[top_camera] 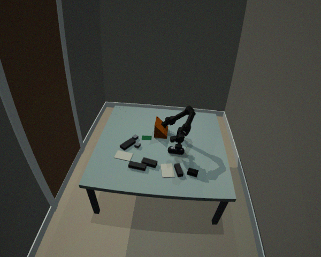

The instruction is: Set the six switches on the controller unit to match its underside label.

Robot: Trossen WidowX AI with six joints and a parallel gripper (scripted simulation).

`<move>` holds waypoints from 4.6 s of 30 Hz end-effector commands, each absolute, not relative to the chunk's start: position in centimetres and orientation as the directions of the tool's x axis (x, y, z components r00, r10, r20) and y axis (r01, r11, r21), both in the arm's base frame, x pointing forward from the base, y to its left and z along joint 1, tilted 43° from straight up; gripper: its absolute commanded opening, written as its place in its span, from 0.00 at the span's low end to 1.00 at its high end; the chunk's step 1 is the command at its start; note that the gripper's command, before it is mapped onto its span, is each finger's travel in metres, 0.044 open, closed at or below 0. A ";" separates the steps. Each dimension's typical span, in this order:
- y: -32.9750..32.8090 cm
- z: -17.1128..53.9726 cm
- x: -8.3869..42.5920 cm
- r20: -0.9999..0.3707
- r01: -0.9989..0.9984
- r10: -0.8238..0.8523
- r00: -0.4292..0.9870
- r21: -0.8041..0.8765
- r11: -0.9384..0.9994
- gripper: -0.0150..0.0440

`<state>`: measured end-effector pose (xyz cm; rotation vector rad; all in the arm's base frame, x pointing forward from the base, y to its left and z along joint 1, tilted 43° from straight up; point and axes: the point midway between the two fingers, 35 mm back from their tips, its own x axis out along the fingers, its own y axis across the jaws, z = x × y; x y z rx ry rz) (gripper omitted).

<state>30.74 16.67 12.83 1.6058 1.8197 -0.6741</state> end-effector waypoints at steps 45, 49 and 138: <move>12.2 13.9 28.3 -0.664 -0.102 0.716 0.216 0.714 0.693 0.25; 12.2 13.9 28.3 -0.664 -0.102 0.716 0.216 0.714 0.693 0.25; 20.9 13.9 29.8 -0.731 0.992 0.676 -0.096 -0.013 0.126 1.00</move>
